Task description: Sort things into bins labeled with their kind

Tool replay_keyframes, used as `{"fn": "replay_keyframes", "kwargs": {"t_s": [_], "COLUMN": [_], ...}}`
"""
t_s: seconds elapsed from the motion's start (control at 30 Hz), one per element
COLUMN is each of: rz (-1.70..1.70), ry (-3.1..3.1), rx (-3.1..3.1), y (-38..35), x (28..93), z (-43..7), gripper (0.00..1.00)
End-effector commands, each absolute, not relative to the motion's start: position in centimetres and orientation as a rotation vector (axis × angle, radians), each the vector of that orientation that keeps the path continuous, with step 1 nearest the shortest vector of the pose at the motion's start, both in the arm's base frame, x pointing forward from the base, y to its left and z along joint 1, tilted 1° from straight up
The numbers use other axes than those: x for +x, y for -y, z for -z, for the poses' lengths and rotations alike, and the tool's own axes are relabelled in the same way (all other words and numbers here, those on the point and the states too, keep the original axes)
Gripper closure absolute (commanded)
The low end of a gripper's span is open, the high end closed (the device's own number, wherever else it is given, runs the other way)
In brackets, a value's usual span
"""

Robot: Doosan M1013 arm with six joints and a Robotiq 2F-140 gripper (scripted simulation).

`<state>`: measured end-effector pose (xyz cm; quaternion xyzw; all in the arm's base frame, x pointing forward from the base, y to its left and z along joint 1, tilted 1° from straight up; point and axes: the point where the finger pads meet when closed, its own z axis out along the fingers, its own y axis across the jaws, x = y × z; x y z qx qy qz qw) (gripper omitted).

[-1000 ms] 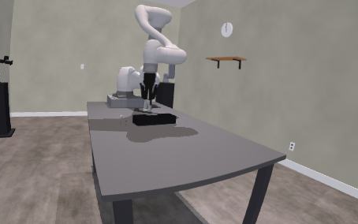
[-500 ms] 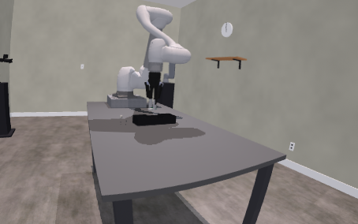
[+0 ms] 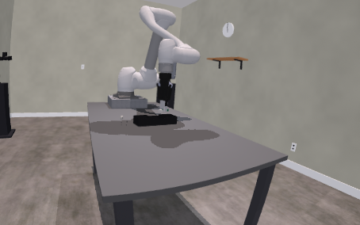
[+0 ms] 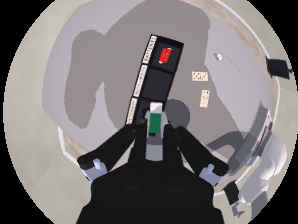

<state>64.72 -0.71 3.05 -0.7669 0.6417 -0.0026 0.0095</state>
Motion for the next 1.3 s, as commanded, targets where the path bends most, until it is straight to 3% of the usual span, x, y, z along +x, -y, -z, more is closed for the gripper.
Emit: {"fn": "replay_keyframes", "kwargs": {"t_s": [0.0,1.27], "rz": [0.017,0.021], "ry": [-2.194,-2.285], "rx": [-2.240,-2.156], "y": [-1.21,-1.04], "x": [66.82,66.63], "z": [-3.05,-2.65], "gripper": [0.89,0.89]}}
